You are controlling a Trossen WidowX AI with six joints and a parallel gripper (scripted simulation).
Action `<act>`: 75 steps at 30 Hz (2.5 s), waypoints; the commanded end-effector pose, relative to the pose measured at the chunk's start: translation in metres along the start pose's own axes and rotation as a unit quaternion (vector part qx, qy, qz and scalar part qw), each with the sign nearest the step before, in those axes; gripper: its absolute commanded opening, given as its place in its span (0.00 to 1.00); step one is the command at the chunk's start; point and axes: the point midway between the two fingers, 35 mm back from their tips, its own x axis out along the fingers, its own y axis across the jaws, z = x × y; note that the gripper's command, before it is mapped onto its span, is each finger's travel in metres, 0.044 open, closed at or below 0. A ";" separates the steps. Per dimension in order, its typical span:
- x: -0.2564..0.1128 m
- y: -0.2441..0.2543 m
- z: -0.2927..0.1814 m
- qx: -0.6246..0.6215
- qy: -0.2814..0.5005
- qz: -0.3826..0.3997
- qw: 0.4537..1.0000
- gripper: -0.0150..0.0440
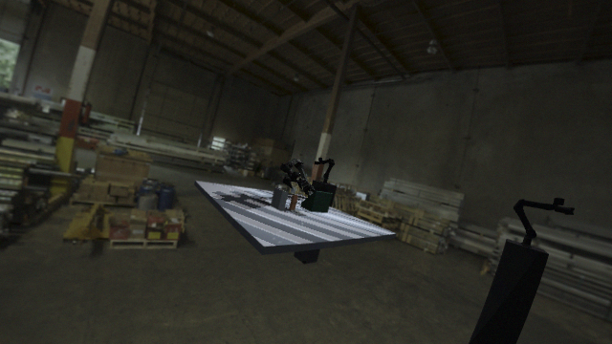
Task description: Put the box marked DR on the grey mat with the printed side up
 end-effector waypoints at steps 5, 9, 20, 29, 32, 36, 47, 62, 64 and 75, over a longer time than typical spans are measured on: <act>-0.002 -0.001 0.004 0.001 0.038 -0.008 0.999 1.00; 0.002 0.001 0.005 0.011 0.081 0.005 0.997 1.00; 0.010 0.004 0.010 0.023 0.211 0.016 0.977 1.00; 0.011 0.004 0.018 0.018 0.314 -0.005 0.949 1.00; 0.011 0.003 0.021 0.013 0.347 -0.017 0.938 1.00; 0.011 0.002 0.026 0.005 0.380 -0.033 0.924 1.00; 0.014 0.002 0.030 0.003 0.434 -0.043 0.900 1.00; 0.026 0.002 0.041 -0.005 0.496 -0.055 0.866 1.00; 0.032 0.002 0.044 -0.005 0.500 -0.053 0.864 1.00; 0.063 0.004 0.058 -0.008 0.521 -0.038 0.852 1.00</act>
